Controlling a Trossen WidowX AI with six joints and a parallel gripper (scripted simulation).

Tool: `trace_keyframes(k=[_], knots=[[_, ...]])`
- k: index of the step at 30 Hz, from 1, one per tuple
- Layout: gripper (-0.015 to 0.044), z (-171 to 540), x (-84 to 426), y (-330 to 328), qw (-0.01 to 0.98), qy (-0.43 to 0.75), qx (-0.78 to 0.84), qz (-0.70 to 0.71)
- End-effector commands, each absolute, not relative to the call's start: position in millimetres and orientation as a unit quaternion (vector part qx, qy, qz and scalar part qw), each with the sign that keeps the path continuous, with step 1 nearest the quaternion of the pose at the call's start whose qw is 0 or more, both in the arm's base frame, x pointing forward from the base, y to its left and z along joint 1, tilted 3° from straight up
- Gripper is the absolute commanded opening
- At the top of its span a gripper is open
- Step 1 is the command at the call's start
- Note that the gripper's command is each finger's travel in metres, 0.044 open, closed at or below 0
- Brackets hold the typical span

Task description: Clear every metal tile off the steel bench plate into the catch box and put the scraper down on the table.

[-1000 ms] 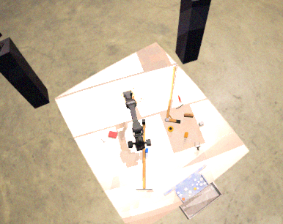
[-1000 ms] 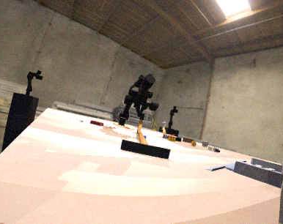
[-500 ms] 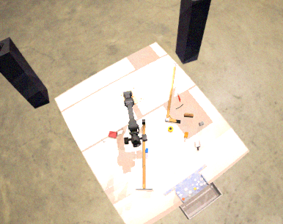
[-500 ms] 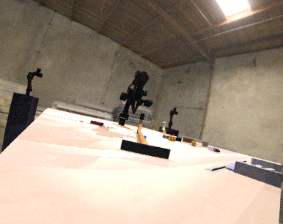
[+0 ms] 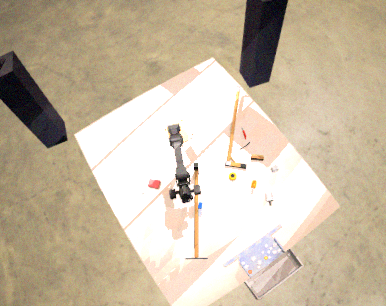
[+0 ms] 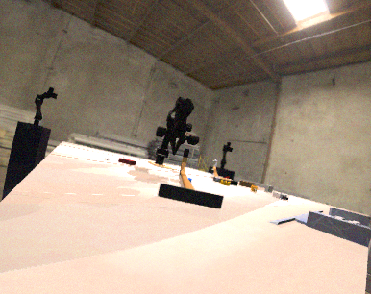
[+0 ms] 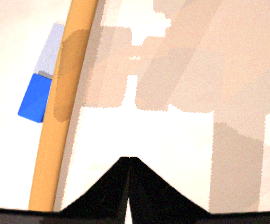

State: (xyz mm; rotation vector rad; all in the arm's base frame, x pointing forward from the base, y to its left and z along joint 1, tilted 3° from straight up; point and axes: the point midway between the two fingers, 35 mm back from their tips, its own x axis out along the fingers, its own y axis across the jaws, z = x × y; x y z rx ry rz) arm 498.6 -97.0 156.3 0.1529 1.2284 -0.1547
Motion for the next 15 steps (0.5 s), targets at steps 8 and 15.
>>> trace_keyframes(k=[8, 15], knots=[[0.0, 123.1, 503.6, -96.4, 0.806, 0.584, 0.069, -0.067], [0.0, 105.5, 505.2, -96.2, 0.804, 0.587, 0.068, -0.066]])
